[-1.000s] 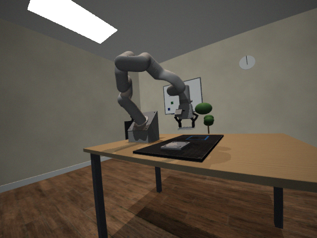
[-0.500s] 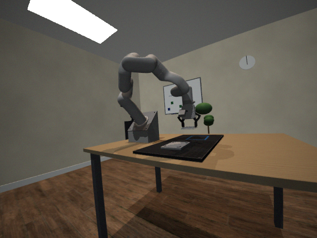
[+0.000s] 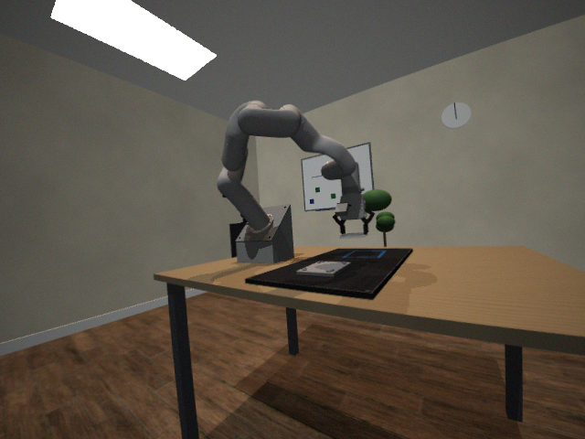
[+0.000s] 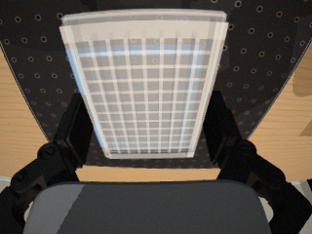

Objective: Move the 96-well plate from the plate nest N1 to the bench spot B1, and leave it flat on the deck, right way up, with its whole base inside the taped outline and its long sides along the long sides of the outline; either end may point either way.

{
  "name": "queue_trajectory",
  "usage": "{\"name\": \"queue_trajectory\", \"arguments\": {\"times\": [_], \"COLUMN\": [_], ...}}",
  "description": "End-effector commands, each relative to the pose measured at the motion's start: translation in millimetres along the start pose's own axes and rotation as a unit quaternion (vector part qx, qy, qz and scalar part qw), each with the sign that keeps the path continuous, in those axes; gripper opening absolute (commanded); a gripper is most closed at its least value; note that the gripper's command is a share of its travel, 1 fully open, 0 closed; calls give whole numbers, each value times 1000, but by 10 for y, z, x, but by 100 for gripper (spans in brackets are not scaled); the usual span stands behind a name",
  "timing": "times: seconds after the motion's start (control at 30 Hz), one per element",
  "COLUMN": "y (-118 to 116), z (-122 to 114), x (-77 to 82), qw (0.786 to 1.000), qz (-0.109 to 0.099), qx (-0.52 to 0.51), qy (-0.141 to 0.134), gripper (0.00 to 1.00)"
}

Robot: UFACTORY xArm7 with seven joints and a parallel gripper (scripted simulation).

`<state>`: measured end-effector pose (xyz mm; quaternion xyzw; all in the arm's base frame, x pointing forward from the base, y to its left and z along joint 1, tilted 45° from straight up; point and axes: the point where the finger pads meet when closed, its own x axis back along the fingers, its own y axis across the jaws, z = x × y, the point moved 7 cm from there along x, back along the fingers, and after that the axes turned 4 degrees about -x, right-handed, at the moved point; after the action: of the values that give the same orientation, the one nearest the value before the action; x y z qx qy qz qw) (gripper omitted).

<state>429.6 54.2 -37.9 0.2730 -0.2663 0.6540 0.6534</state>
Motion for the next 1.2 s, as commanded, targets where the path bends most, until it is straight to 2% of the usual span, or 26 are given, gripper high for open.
{"name": "queue_trajectory", "arguments": {"times": [0.0,0.93,1.17], "y": [-28,-111,-115], "z": [-122,-984,-991], "x": [14,-14,-14], "qw": [1000,1000,1000], "qz": [2,2,2], "qx": [0,-1,-1], "qy": [-1,-1,-1], "gripper": [0,0,0]}}
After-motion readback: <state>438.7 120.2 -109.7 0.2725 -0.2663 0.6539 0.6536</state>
